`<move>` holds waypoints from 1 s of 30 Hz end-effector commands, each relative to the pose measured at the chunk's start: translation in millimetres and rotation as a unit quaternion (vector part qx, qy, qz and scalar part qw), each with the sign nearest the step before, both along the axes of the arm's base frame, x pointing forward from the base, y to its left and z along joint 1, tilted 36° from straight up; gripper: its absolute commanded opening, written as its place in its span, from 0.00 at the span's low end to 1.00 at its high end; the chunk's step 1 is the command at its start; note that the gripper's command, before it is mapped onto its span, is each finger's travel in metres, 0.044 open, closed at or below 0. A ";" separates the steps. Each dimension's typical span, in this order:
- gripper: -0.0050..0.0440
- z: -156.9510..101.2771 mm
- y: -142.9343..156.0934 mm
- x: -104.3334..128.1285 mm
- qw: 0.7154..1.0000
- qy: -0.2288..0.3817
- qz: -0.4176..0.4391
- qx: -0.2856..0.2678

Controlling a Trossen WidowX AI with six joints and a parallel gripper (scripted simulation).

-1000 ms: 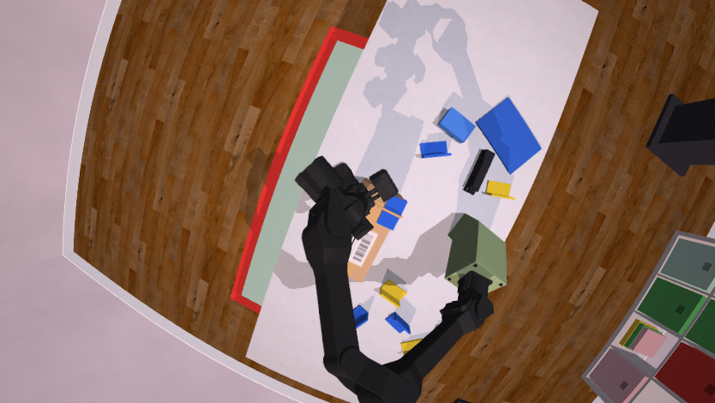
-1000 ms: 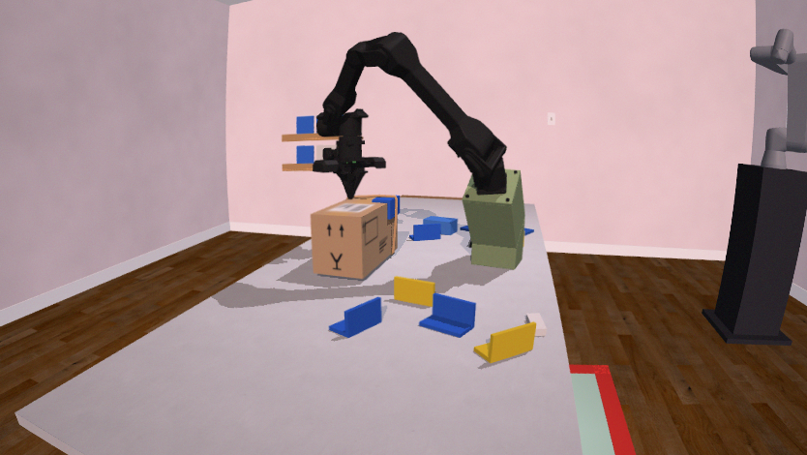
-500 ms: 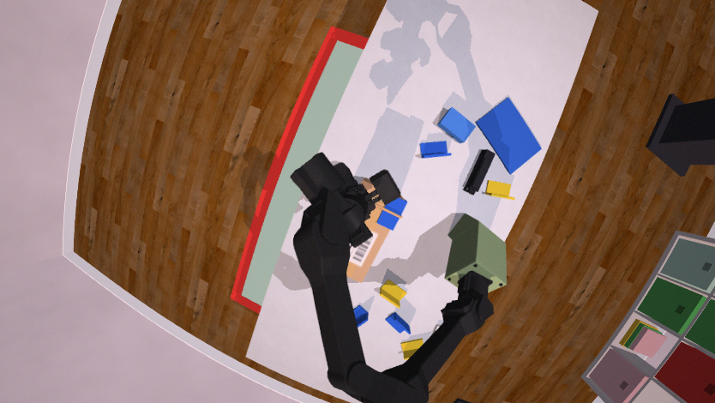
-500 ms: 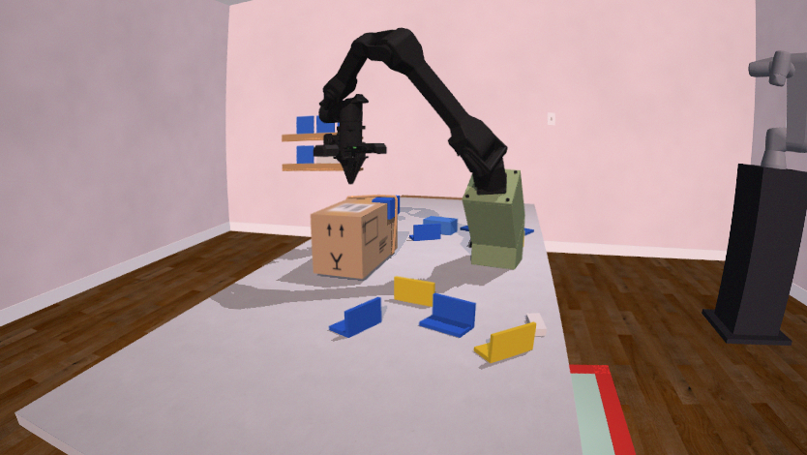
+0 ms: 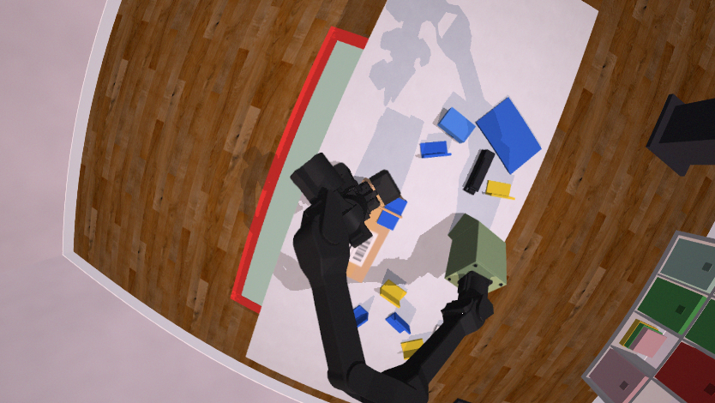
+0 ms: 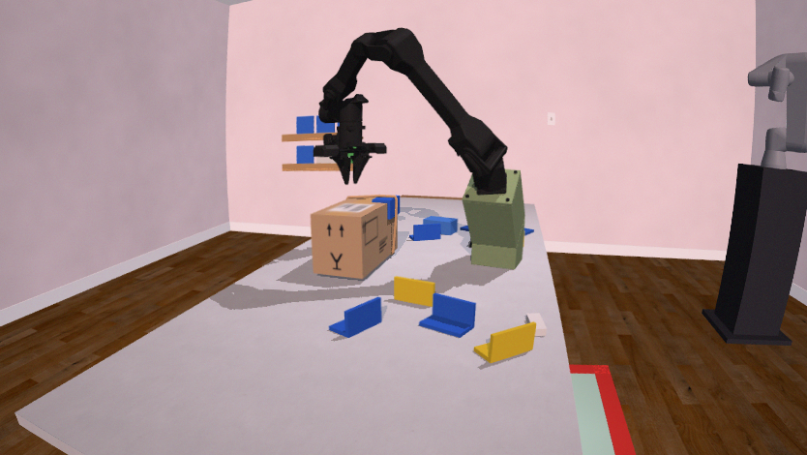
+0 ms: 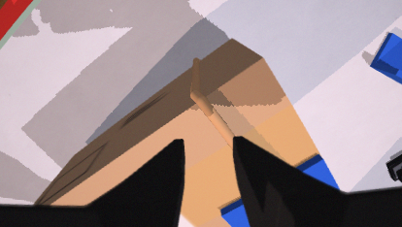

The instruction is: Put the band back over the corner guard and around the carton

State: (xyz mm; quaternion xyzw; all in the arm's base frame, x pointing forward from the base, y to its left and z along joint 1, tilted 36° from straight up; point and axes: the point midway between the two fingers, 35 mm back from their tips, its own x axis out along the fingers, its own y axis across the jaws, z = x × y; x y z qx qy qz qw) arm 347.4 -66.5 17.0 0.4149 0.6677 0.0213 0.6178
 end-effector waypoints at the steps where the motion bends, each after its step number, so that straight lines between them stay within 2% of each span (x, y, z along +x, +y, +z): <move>1: 0.40 0.0 -0.1 0.1 1.000 0.000 -0.001 0.001; 13: 0.99 0.0 -0.1 0.1 1.000 0.000 -0.001 0.001; 18: 1.00 10.7 -7.5 -7.2 1.000 0.000 -0.001 0.001; 20: 1.00 37.6 -23.7 -27.4 1.000 0.000 0.000 0.000; 22: 1.00 48.3 -29.3 -36.2 1.000 0.000 0.000 0.000; 30: 1.00 42.1 -30.3 -38.9 1.000 -0.011 -0.004 0.004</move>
